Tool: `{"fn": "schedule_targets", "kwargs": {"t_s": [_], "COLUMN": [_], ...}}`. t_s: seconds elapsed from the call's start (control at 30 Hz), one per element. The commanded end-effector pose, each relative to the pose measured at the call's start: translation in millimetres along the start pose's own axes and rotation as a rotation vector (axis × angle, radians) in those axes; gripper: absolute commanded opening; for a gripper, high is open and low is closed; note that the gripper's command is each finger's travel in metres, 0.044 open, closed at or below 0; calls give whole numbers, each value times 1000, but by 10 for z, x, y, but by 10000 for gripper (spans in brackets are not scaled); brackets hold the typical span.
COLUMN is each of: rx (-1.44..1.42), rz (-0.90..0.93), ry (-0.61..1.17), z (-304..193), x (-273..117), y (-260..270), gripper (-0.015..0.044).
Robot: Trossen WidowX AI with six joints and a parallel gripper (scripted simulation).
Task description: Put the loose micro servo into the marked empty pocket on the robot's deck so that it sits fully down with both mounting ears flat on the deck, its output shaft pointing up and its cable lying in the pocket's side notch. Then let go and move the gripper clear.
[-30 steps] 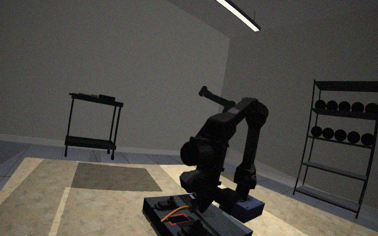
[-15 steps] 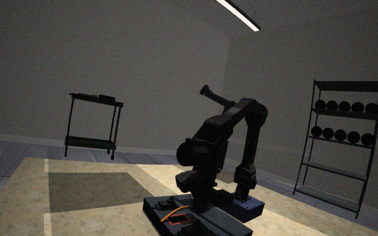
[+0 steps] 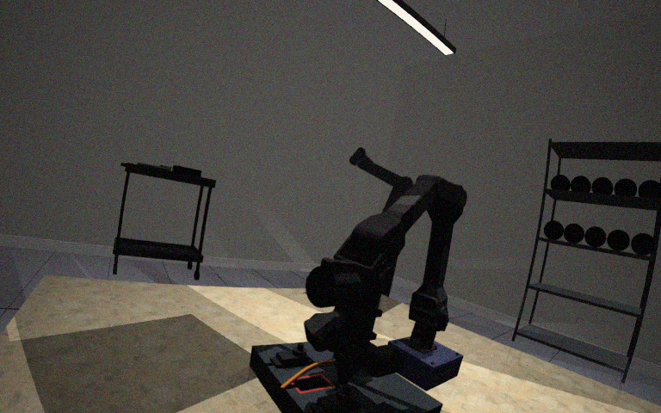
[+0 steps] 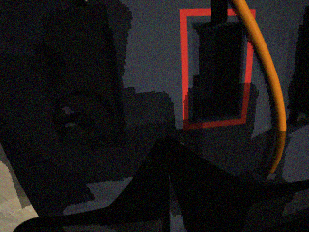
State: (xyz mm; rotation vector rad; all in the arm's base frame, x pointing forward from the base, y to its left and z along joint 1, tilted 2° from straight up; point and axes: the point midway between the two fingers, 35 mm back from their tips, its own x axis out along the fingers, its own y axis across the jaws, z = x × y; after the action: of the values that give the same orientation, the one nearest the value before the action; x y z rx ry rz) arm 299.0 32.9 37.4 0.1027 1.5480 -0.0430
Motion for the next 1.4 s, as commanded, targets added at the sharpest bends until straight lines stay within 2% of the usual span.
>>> {"fn": "schedule_targets", "kwargs": {"t_s": [0.0,1.37], "rx": [4,4], "rz": [-5,-12], "ry": [11,11], "z": [-20,3], "x": [95,101], "y": [-9,-620], "gripper": [0,0]}}
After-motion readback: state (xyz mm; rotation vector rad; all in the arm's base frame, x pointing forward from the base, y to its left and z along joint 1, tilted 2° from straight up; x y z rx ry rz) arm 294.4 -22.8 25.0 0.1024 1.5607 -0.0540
